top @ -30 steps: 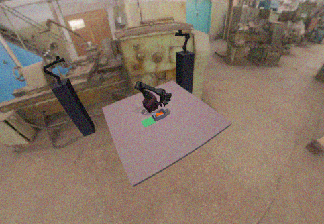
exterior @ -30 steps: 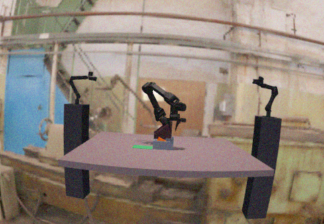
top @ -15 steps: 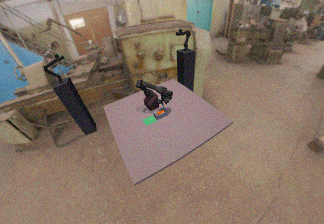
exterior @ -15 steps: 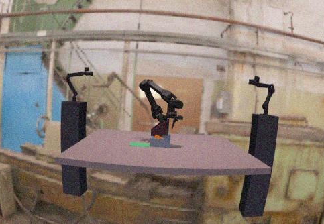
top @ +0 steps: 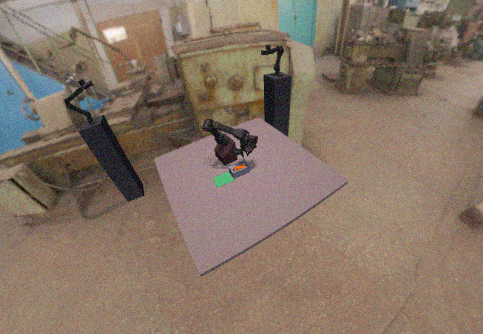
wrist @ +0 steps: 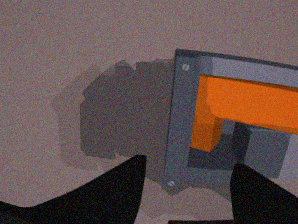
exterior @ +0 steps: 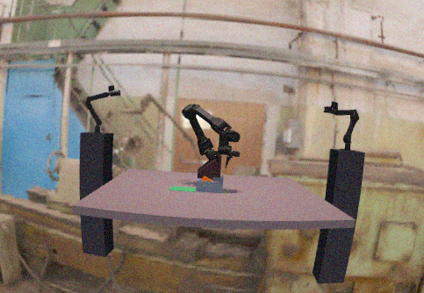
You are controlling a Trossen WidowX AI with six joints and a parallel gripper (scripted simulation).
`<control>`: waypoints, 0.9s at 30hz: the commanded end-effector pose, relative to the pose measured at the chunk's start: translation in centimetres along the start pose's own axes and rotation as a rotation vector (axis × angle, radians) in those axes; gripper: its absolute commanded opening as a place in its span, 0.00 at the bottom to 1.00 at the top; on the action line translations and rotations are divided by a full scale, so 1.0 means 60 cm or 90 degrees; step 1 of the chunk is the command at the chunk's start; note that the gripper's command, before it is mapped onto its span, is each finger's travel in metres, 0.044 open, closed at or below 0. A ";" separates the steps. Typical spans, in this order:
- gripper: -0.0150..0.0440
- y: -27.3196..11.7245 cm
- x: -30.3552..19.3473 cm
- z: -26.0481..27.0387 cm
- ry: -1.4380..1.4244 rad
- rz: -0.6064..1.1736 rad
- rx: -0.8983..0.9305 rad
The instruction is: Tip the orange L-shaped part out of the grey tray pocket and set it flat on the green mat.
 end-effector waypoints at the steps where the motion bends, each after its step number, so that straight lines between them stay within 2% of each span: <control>1: 0.56 0.000 0.000 0.000 -0.001 0.000 0.000; 10: 0.56 0.000 0.000 0.000 -0.001 0.000 0.000; 13: 0.56 0.027 0.003 0.001 0.001 0.000 0.001; 18: 0.56 0.114 0.000 -0.001 0.004 -0.001 0.001; 27: 0.56 0.120 -0.001 -0.001 0.004 -0.001 0.001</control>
Point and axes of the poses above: the point midway between the two fingers, 35 mm back from their tips, its own y axis out along the fingers, its own z axis across the jaws, x = y × z, the point moved 1 cm from there along -y, back along the fingers, and after that the axes turned 9 degrees about -y, right-handed, at the moved point
